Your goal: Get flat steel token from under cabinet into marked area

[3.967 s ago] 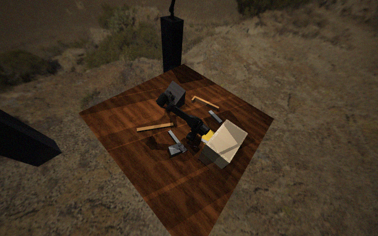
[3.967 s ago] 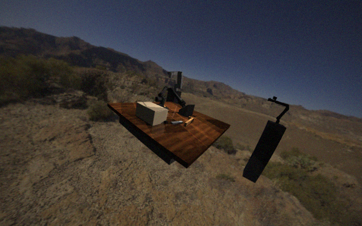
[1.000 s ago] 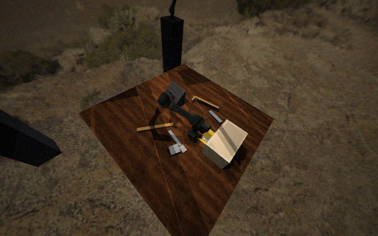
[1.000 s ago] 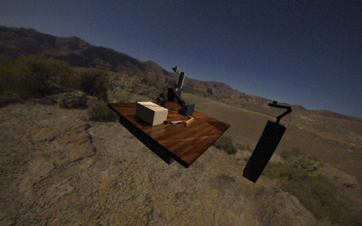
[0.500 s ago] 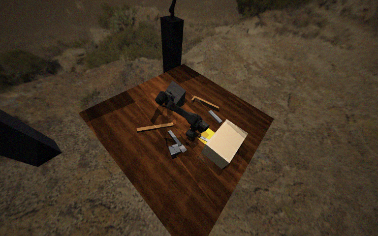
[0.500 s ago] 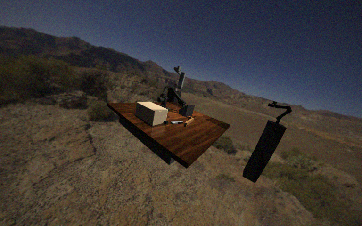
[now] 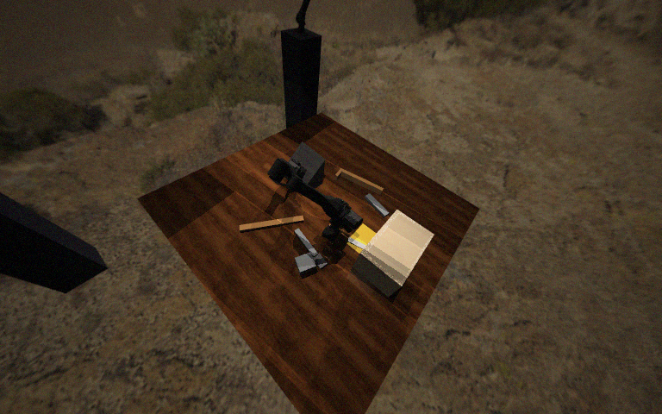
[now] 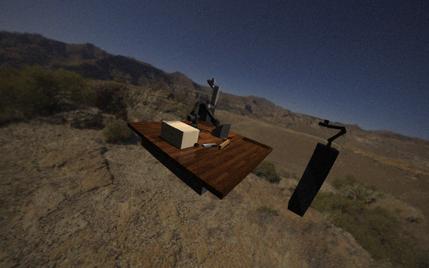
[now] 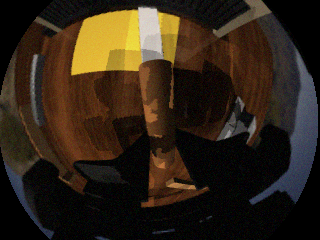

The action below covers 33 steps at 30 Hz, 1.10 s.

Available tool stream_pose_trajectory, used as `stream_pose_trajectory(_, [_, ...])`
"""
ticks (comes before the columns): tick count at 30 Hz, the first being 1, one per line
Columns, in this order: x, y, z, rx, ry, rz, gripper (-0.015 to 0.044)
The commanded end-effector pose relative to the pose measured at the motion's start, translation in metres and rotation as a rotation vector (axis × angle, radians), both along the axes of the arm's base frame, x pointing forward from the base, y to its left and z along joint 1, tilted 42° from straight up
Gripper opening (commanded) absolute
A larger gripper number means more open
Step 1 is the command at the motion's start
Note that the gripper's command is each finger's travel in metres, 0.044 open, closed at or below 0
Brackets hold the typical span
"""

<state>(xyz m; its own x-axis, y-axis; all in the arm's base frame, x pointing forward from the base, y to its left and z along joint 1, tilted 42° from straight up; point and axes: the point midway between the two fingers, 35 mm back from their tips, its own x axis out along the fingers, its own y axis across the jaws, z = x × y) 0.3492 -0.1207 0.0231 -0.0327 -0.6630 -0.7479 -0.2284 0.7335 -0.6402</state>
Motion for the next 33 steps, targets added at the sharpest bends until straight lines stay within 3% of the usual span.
stream_pose_trajectory(1, [-0.008, -0.002, 0.001, -0.001, 0.007, 0.001, 0.0])
stream_pose_trajectory(33, [-0.042, -0.008, 0.008, -0.002, 0.009, 0.001, 0.0])
